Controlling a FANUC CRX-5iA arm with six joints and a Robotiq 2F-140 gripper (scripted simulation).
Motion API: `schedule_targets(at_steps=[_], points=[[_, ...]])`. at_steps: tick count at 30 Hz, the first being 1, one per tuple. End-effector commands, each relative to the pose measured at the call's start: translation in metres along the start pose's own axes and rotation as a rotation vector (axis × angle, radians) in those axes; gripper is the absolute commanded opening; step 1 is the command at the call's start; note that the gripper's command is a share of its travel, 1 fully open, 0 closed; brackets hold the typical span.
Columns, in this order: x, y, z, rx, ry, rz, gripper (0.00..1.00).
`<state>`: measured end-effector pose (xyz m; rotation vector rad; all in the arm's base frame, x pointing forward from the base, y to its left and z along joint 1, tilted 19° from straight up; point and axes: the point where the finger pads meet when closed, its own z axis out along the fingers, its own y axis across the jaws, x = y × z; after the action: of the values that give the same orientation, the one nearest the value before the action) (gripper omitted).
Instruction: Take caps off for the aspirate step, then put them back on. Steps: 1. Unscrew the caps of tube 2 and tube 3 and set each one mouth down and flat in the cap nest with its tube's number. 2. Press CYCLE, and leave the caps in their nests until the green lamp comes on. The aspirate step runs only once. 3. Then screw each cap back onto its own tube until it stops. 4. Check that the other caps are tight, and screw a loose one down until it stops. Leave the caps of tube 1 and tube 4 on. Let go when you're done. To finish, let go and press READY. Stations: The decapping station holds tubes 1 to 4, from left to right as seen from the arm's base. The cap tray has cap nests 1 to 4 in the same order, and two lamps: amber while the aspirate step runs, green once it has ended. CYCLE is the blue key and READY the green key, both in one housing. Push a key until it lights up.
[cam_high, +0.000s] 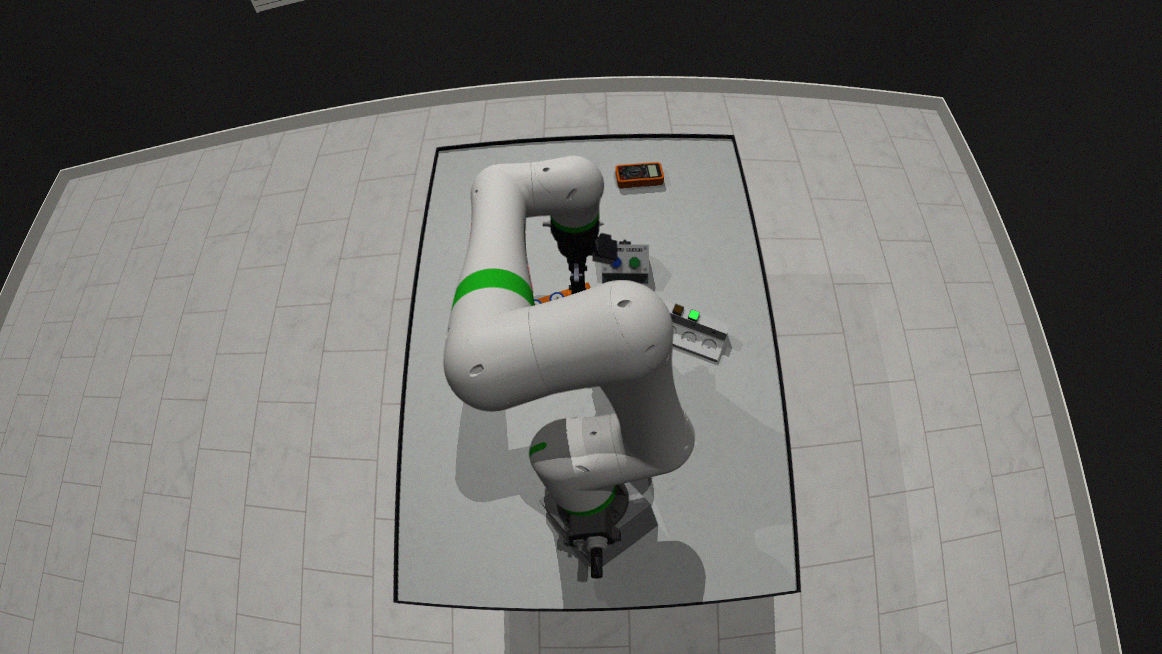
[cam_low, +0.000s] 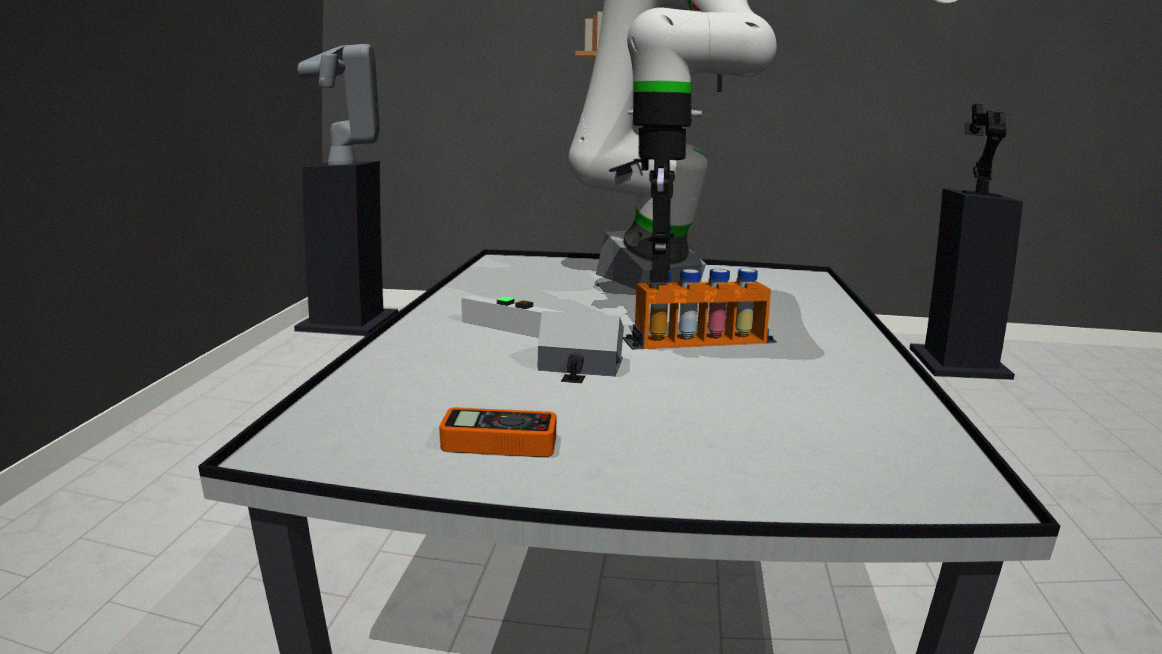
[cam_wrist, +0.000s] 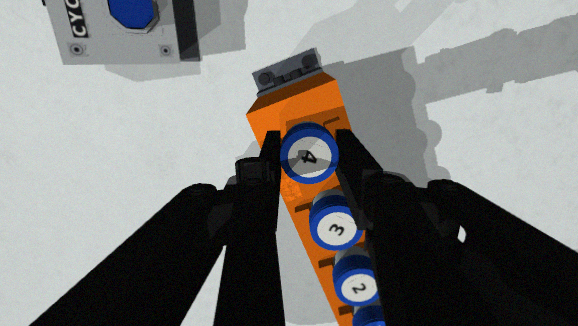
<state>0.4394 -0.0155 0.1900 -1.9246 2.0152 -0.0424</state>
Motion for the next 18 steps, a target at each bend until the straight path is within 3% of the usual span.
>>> schedule_targets(at_steps=[1,4,5,18], points=[[0.0003,-0.0007,-0.0008,0.004,0.026,0.1,0.3],[0.0003,-0.0007,-0.0006,0.004,0.026,0.1,0.3],[0.0003,-0.0007,-0.0002,0.004,0.026,0.1,0.41],[0.0002,-0.0006,-0.0032,0.004,0.026,0.1,0.41]])
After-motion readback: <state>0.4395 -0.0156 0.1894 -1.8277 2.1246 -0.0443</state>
